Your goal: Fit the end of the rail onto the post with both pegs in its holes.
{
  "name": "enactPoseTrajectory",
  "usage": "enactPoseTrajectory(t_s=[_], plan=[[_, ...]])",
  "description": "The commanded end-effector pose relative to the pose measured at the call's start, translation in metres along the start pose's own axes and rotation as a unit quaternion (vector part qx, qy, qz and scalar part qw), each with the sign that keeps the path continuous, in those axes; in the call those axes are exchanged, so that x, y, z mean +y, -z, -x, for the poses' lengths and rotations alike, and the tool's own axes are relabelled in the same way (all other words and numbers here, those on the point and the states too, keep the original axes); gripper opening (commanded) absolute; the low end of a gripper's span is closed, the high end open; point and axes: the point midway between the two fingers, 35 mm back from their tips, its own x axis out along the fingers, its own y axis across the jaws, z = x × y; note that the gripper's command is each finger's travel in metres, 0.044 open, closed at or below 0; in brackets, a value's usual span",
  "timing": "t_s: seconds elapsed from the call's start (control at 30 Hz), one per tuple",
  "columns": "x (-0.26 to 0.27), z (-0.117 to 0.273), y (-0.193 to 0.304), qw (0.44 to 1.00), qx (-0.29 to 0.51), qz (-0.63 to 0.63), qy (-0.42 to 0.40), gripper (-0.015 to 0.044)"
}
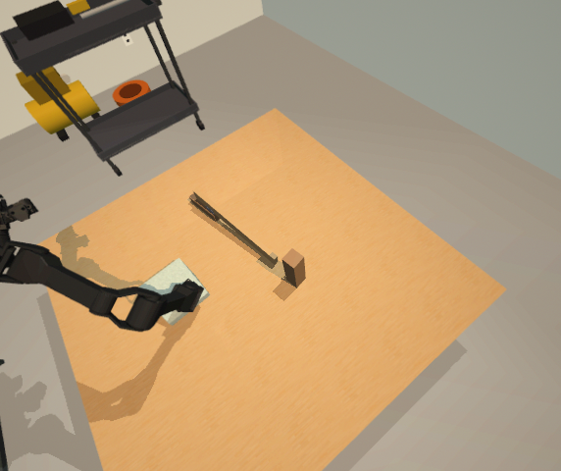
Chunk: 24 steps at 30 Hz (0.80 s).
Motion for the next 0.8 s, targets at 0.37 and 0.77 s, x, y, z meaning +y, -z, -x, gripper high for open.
enactPoseTrajectory(t_s=[0.37,0.77], plan=[[-0.005,-0.085,-0.173,0.885,-0.149,0.419,0.136,0.0440],[-0.003,-0.081,-0.388,0.563,-0.153,0.695,0.419,0.0440]])
